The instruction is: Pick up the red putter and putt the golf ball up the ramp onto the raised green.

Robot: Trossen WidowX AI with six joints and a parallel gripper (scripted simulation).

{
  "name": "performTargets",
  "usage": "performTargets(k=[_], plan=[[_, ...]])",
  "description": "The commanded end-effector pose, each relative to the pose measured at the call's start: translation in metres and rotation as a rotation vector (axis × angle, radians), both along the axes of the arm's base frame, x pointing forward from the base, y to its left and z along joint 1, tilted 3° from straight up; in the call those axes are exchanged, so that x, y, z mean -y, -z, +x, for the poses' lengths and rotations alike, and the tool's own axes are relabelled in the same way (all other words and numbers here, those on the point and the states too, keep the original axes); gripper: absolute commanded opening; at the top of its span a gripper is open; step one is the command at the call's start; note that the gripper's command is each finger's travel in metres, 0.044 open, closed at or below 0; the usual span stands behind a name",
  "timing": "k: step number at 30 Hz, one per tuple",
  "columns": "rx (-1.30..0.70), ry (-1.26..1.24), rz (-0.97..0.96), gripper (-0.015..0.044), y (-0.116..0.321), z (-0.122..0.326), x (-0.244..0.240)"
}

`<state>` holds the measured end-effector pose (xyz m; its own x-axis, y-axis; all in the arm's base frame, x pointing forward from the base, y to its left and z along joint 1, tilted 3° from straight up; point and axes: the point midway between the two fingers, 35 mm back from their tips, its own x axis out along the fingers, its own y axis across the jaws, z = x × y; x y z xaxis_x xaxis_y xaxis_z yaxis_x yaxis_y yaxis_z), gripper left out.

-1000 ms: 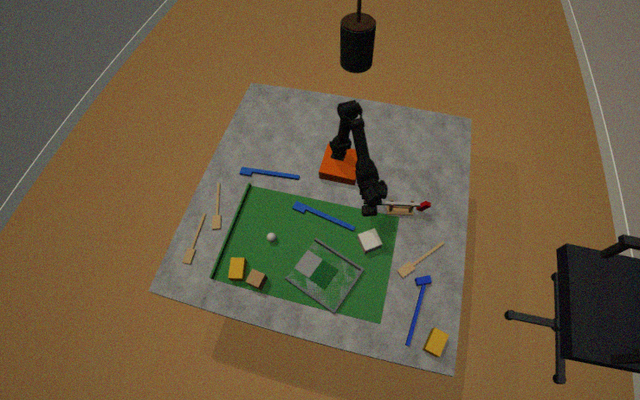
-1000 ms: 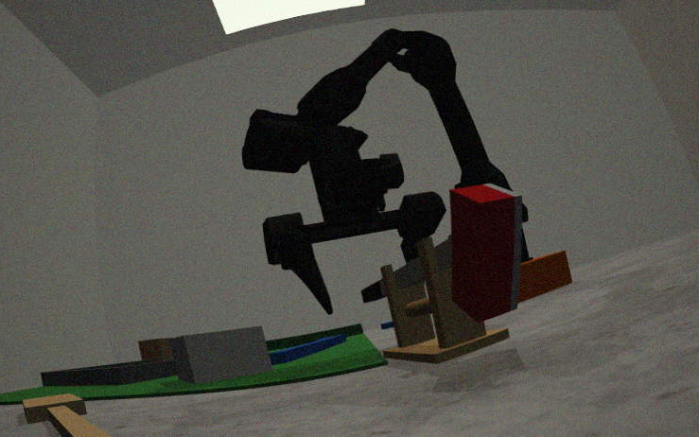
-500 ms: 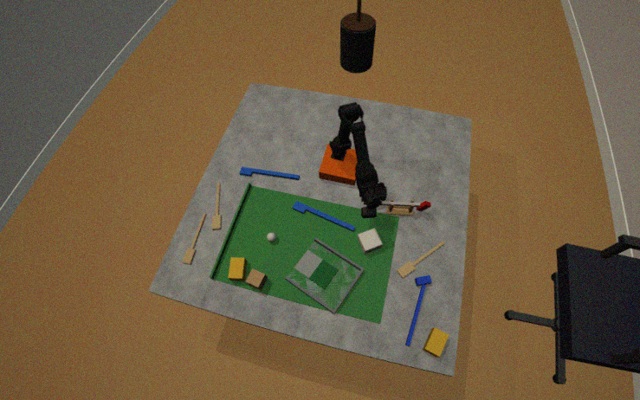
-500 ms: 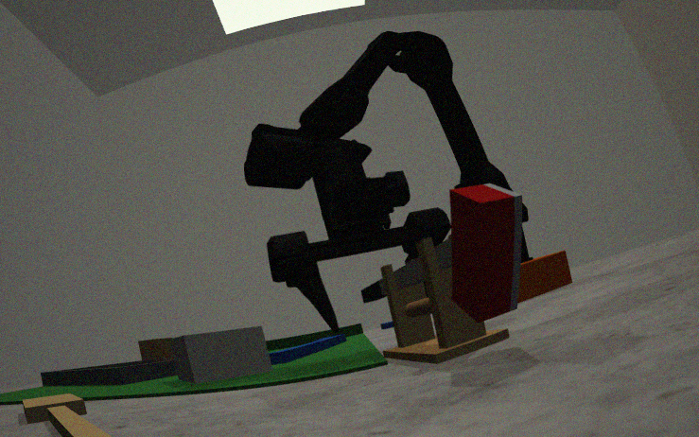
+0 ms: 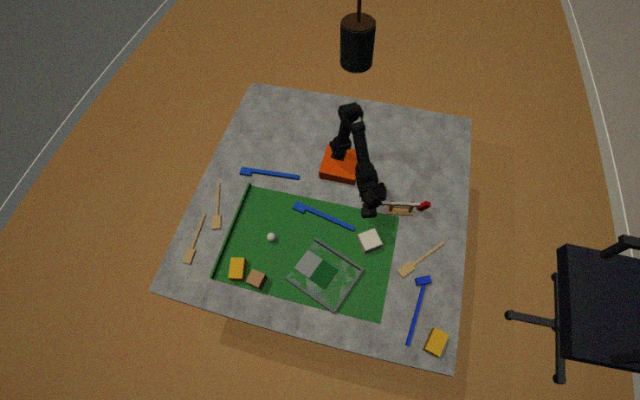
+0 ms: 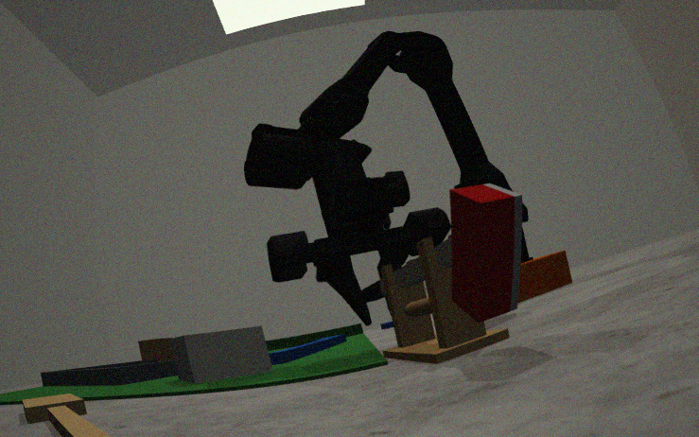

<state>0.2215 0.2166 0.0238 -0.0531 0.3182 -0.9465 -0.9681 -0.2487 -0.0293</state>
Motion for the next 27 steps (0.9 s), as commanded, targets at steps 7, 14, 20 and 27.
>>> performTargets(k=[7,14,20,27], plan=[[0.0,0.0,0.0,0.0,-0.003,0.001,0.0],[0.0,0.0,0.0,0.0,-0.039,0.004,0.0],[0.0,0.0,0.0,0.0,-0.078,0.002,0.003],[-0.001,0.0,0.0,0.0,-0.1,-0.001,0.006]])
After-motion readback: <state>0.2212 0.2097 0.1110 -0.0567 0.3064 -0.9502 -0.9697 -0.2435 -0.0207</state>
